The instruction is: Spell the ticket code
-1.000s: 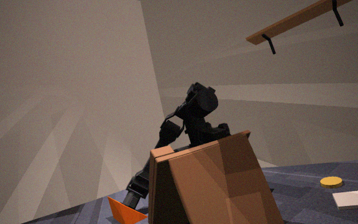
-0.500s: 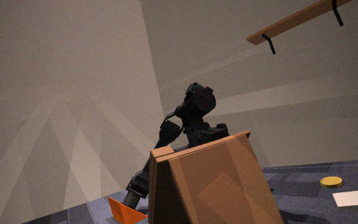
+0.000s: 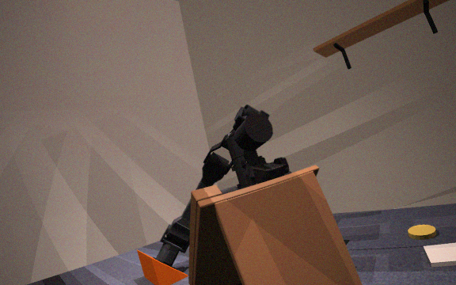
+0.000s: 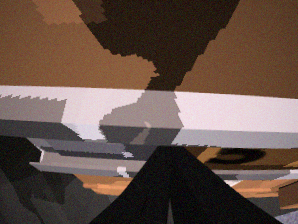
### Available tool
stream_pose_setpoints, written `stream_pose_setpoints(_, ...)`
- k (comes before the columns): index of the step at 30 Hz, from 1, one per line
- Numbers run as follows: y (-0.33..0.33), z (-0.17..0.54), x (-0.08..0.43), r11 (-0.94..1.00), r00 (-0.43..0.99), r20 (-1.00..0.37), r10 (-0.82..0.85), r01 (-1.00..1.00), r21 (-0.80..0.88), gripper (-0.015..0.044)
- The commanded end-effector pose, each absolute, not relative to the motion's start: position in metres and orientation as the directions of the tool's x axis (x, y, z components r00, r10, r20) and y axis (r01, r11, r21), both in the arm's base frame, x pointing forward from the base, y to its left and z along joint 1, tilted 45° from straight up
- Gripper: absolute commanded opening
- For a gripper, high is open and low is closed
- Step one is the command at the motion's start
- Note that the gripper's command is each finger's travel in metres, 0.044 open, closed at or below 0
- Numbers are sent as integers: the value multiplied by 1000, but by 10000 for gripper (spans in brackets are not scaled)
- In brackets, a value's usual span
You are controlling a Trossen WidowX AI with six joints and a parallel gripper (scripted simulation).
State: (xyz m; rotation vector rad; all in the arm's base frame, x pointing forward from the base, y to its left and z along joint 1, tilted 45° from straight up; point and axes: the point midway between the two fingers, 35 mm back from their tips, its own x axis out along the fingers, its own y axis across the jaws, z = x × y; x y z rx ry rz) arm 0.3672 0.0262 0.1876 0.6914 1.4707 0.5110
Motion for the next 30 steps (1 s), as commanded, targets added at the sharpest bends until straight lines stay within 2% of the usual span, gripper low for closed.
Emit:
stream_pose_setpoints(1, 25, 185, 367, 714, 51, -721, 692, 99, 693, 0)
stream_pose_setpoints(30, 14, 201, 350, 716, 73, -723, 687, 103, 691, 0)
